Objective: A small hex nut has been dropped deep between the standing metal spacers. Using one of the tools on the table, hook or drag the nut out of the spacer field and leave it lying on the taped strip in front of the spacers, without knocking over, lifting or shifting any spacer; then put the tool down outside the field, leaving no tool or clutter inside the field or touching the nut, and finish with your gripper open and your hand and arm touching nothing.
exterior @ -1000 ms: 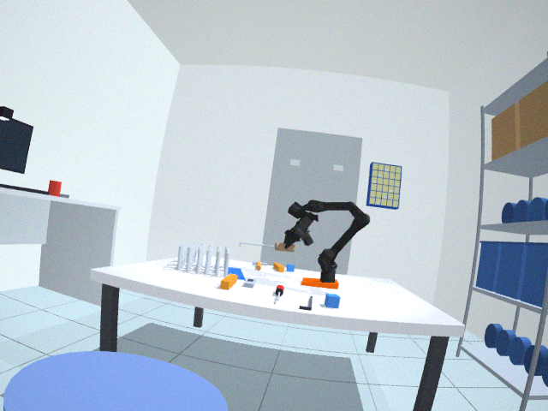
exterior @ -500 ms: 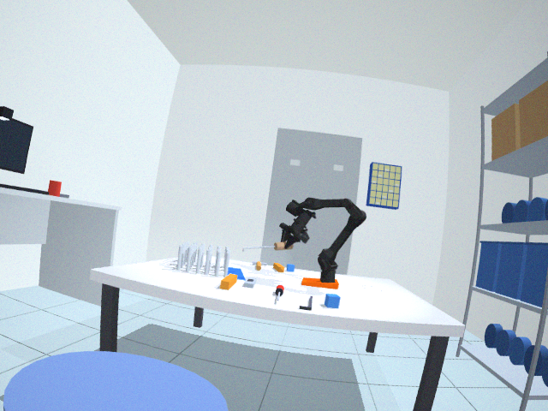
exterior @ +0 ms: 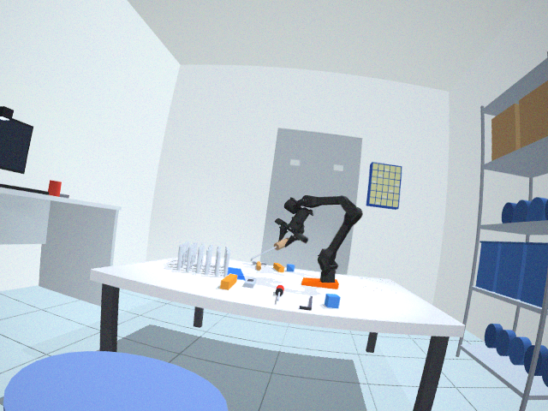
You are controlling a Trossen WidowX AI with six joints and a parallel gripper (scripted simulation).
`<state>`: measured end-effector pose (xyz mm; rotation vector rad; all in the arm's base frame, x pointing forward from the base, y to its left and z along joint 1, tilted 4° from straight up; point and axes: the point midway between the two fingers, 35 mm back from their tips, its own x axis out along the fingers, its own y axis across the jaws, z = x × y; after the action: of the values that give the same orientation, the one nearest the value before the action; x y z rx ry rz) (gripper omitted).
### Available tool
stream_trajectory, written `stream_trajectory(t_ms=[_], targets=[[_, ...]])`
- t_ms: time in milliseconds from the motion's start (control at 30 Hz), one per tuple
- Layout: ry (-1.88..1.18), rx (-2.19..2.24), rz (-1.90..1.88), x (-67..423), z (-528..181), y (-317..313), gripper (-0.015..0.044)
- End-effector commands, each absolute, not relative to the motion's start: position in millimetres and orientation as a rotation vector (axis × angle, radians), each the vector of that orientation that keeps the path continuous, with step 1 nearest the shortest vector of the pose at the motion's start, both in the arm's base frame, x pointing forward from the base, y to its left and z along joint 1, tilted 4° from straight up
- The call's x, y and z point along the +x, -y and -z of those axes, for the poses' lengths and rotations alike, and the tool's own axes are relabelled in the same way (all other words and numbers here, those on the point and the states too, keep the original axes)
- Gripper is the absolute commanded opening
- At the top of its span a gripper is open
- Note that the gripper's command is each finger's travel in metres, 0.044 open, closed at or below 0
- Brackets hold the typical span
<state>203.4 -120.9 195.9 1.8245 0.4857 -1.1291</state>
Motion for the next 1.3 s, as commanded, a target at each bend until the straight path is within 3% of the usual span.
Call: stream_trajectory(t_ms=[0,1267], targets=[[-0.505,1.697,1.1,205.9,-202.1,133.9,0.0],[-0.955,0.515,0.946,169.6,-218.5,246.0,0.0]])
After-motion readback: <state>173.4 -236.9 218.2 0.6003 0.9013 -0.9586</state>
